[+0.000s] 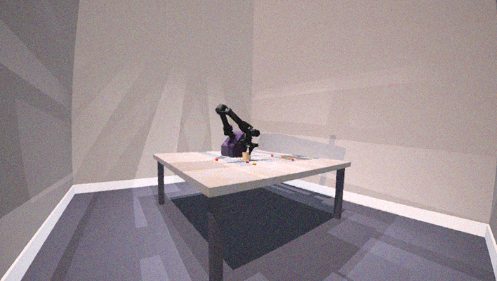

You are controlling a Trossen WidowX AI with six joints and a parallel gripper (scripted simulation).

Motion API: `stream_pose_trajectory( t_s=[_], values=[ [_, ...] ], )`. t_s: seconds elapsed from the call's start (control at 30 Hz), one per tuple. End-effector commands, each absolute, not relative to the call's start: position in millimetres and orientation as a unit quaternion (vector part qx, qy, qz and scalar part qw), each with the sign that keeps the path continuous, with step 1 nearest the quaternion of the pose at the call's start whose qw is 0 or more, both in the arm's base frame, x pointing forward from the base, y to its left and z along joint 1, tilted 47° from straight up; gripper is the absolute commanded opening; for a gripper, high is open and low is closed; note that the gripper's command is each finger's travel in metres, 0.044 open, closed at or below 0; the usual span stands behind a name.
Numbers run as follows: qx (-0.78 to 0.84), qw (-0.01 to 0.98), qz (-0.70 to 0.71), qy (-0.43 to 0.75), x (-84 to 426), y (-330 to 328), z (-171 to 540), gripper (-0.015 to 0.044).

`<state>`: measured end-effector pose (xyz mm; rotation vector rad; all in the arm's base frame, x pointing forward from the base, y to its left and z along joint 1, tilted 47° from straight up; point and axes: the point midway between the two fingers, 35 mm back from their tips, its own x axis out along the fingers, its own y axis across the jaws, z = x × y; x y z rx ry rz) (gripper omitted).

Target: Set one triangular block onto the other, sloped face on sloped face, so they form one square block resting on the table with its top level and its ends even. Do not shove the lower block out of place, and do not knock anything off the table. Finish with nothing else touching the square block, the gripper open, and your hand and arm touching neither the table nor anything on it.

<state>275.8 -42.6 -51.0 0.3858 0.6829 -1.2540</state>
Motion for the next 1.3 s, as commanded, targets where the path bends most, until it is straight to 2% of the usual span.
stream_pose_trajectory(
  t_s=[0.0,1.27],
  values=[
    [0.172,0.739,-0.572,0.312,274.3,-44.0,-51.5,0.0],
    [0.176,0.737,-0.572,0.315,274.5,-44.8,-51.6,0.0]
  ],
)
